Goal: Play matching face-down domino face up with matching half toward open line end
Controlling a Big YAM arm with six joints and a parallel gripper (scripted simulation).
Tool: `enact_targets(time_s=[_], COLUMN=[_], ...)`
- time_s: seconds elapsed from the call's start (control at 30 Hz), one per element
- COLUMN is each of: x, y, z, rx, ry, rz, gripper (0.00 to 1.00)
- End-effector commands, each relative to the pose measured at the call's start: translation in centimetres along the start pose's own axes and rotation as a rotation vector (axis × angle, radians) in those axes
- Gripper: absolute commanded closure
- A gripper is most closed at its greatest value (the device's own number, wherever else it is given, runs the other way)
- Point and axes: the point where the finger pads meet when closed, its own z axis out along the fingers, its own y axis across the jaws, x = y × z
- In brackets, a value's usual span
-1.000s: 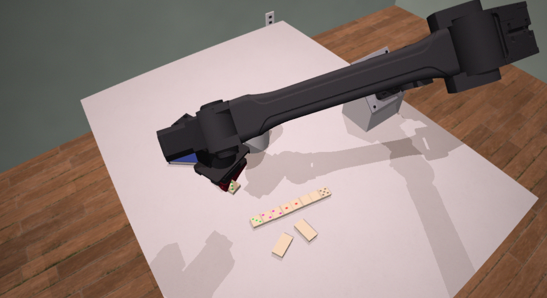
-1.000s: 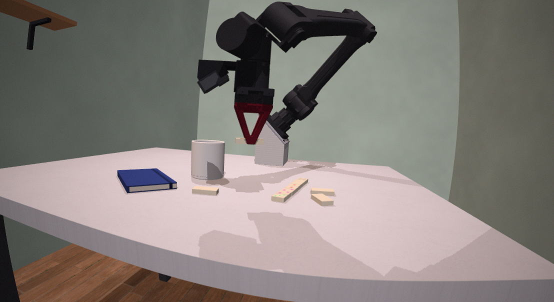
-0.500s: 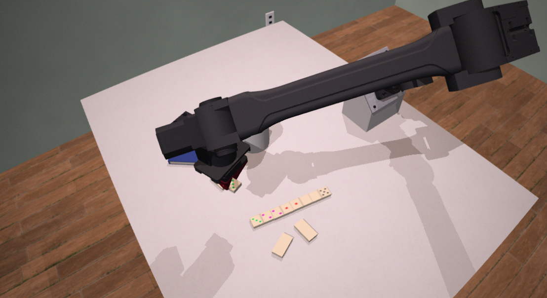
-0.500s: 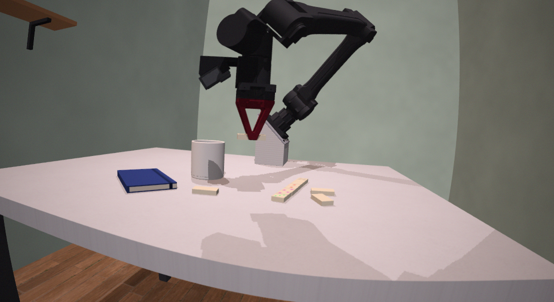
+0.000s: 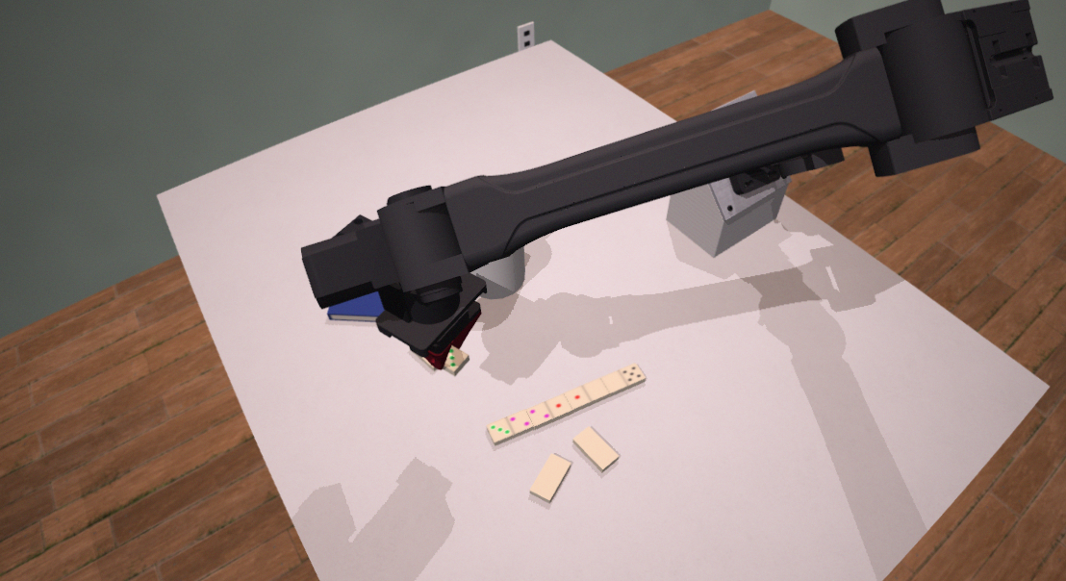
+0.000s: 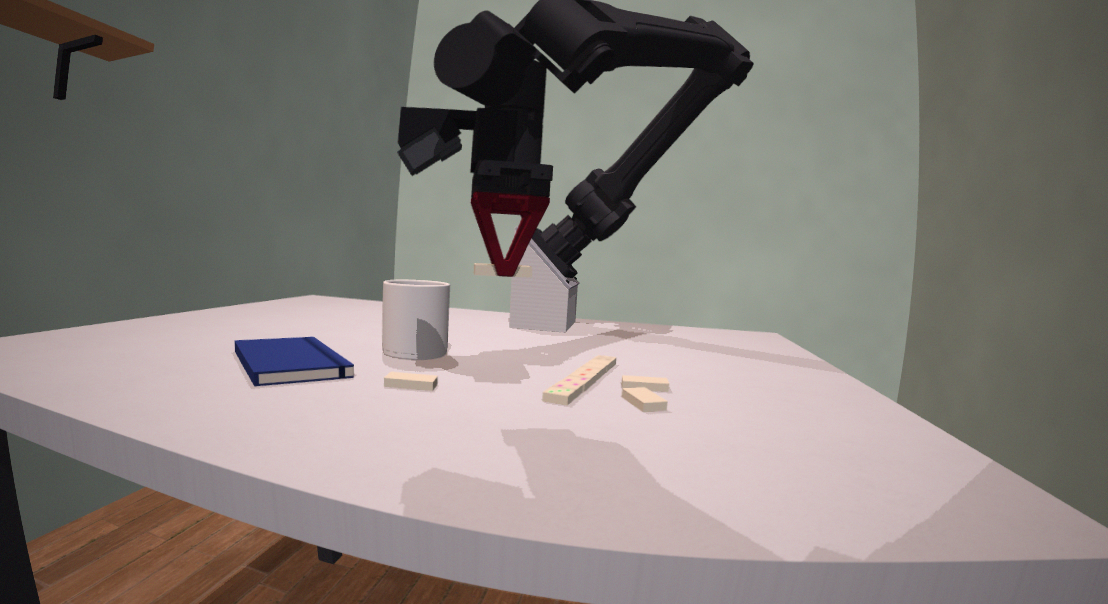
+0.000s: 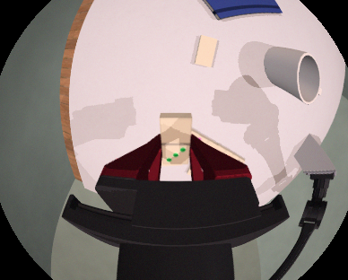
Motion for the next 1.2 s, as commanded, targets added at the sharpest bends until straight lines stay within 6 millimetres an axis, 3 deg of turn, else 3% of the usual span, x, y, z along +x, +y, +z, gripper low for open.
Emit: enact_targets(time_s=[0.0, 0.13, 0.17, 0.47, 0.7, 0.73, 1.03, 1.17], x=[-0.2, -0.2, 0.2, 3.3, 3.3, 2.6, 3.8, 3.8], y=[1.8, 1.8, 0.8, 5.7, 5.7, 4.2, 5.7, 5.7], z=[-3.2, -3.2, -0.8, -3.2, -3.2, -1.8, -2.6, -2.6], rx=[-0.051, -0.051, -0.014, -0.049, -0.049, -0.033, -0.046, -0.046], ry=[-0.035, -0.035, -0.009, -0.037, -0.038, -0.024, -0.028, -0.028], rz=[-0.032, -0.032, -0.050, -0.480, -0.485, -0.445, -0.911, -0.911], gripper=[0.78, 0.78, 0.78, 0.78, 0.78, 0.78, 0.78, 0.78])
